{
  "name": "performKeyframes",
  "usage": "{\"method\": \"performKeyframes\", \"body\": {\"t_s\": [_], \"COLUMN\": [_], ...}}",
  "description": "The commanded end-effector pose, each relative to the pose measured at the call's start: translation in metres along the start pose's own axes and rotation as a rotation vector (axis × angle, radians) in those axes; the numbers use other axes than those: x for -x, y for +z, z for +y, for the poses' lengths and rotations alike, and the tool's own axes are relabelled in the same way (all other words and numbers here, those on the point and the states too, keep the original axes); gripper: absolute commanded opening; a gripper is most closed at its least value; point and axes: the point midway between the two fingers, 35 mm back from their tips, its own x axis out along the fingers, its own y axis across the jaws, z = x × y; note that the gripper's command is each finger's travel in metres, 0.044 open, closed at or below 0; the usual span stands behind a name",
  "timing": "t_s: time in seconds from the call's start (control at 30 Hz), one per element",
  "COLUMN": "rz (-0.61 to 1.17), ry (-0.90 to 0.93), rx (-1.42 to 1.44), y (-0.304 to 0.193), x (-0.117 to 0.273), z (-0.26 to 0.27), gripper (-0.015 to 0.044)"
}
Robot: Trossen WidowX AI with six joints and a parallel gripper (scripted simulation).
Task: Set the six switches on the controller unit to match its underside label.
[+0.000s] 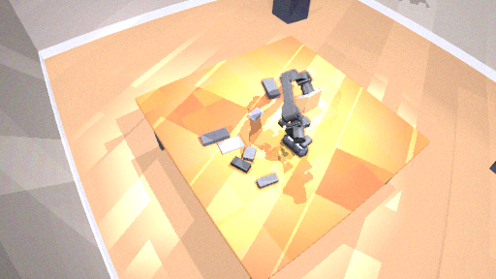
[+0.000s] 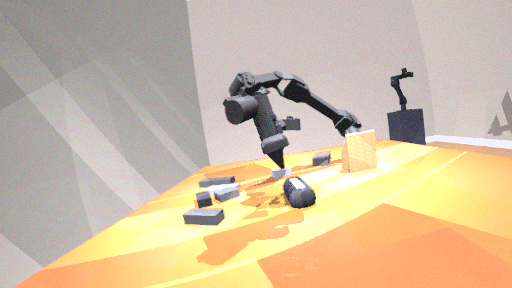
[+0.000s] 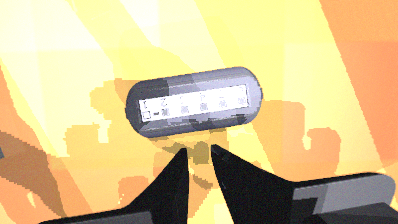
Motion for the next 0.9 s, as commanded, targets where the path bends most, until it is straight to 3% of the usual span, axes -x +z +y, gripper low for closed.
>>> {"method": "performKeyframes", "body": {"t_s": [0.0,0.33,0.47,0.87], "rz": [0.012,0.032,0.030,0.007], "ry": [-0.006,-0.051,-0.076,-0.130], "rx": [-0.285,-1.204,-1.554,-2.162], "y": [0.003,0.010,0.013,0.019], "x": [-0.001,-0.004,-0.006,-0.008], "z": [-0.004,-0.015,-0.020,-0.028], "gripper": [0.0184,0.0440,0.0440,0.0440]}}
